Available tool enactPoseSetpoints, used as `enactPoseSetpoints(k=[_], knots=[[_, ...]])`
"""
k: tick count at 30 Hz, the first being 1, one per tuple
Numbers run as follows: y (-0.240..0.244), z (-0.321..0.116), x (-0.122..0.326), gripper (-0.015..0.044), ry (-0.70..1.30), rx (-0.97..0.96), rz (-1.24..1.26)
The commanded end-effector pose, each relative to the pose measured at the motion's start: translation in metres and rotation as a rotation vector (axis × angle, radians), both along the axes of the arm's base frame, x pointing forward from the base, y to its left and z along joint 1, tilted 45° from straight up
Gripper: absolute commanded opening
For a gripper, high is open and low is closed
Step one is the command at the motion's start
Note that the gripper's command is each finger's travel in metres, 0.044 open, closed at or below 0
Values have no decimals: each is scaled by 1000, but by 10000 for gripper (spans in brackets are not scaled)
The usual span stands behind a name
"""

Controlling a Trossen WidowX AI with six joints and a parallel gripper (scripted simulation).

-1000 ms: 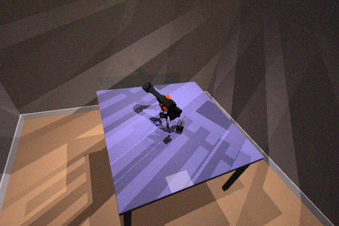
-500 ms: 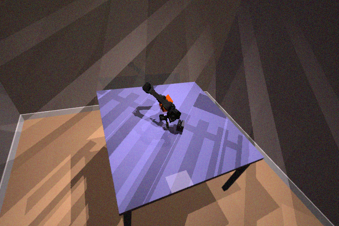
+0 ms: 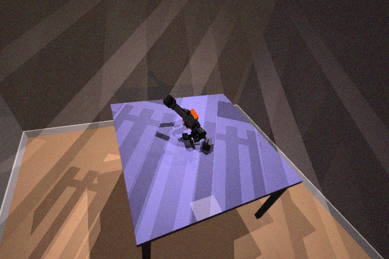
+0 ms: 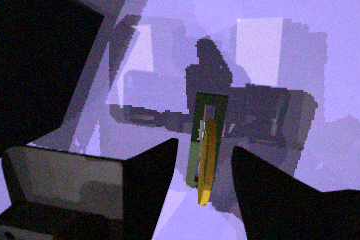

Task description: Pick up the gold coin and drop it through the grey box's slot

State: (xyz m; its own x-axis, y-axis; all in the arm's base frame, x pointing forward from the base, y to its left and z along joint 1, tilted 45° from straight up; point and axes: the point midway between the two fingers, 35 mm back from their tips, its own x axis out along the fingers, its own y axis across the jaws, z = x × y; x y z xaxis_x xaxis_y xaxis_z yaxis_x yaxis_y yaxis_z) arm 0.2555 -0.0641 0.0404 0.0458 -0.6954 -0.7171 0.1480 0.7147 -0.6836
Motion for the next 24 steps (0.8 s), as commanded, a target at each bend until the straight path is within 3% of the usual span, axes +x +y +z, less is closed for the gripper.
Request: enactPoseSetpoints(k=[1, 2, 8, 24], knots=[[-6, -5, -3, 161, 12, -8, 0], [-6, -5, -3, 161, 12, -8, 0], [-6, -5, -3, 3, 12, -8, 0], [1, 0, -2, 0, 12, -5, 1]])
